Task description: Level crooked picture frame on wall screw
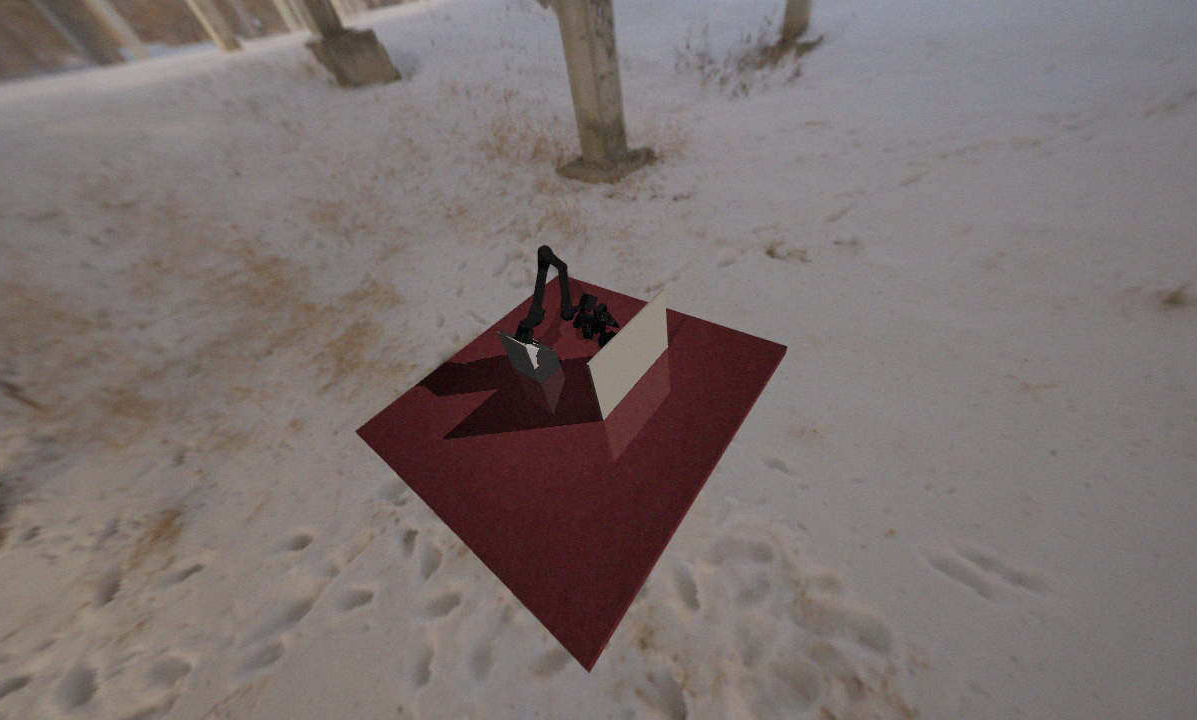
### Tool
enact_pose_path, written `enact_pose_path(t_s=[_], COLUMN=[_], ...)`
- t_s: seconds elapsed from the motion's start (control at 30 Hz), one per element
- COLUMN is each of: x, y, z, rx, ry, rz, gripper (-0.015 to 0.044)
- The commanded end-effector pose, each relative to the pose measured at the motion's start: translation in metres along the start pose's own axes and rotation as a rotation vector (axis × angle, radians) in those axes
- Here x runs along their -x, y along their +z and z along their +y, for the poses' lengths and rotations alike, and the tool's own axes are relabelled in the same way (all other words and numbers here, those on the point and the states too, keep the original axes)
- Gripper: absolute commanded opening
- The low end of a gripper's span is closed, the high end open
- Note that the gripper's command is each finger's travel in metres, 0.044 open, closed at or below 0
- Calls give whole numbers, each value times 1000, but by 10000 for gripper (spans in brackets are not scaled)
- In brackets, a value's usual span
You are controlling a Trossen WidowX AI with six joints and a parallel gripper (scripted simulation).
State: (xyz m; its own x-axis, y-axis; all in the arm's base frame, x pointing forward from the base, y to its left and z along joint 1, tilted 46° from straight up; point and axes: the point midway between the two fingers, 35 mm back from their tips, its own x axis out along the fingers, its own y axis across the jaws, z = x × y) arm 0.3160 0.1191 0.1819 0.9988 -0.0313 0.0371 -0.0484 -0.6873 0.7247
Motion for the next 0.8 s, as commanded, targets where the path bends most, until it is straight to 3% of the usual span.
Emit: enact_pose_path(t_s=[0.0,0.2,0.77], x=[45,49,135], y=[6,3,-1], z=[-2,-2,41], rx=[65,59,74], ry=[-2,-8,-7], rz=[-5,4,-10], gripper=[260,260,260])
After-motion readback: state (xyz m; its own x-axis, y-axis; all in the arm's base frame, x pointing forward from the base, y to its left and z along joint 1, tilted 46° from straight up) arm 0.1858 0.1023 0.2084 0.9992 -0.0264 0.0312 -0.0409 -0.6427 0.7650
